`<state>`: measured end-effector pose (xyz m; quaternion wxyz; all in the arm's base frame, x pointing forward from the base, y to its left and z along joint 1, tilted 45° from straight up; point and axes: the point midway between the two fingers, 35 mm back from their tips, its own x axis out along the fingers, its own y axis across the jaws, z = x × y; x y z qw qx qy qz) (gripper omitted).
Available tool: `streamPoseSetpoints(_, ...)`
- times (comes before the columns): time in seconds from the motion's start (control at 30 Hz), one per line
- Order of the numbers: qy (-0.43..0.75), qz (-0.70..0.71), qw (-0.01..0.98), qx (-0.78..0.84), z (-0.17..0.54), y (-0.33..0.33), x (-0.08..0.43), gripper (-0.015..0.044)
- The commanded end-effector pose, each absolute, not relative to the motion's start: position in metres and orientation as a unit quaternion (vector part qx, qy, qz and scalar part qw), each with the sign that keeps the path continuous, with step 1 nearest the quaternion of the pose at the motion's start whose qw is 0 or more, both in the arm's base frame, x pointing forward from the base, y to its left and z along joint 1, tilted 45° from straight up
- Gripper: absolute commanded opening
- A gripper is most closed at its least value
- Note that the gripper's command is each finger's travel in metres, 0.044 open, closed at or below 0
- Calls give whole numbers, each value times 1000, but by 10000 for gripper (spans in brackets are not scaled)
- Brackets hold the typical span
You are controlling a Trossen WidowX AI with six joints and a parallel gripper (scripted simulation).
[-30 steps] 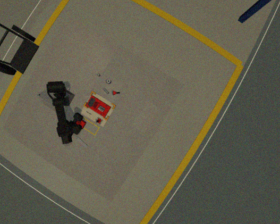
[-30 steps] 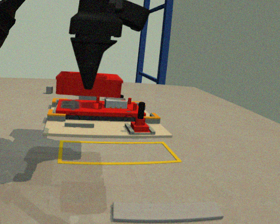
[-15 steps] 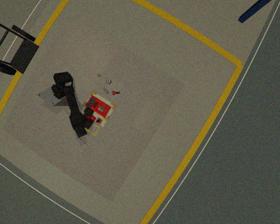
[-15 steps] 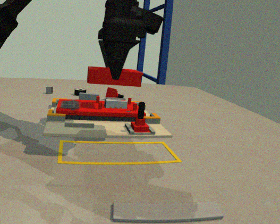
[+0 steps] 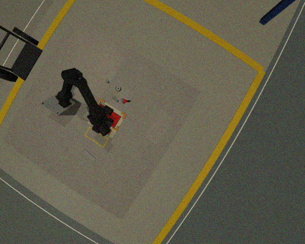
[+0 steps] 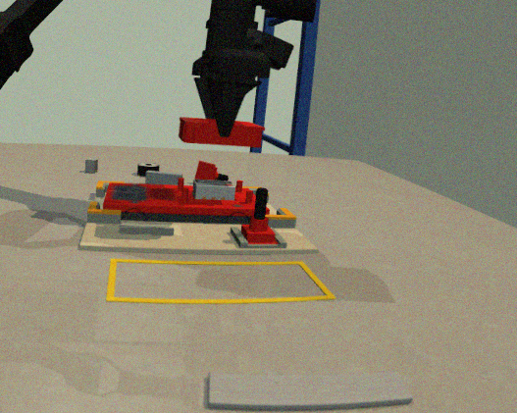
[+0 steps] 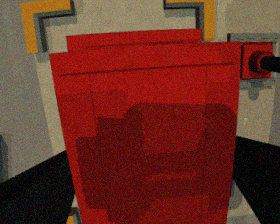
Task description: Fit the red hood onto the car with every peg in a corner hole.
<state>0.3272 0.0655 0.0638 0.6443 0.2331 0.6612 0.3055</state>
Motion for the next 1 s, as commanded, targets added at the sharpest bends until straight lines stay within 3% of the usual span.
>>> streamPoseSetpoints(0.0,660,302,645,239,68,67,329,0)
streamPoseSetpoints(0.97,659,302,646,240,33,101,325,0)
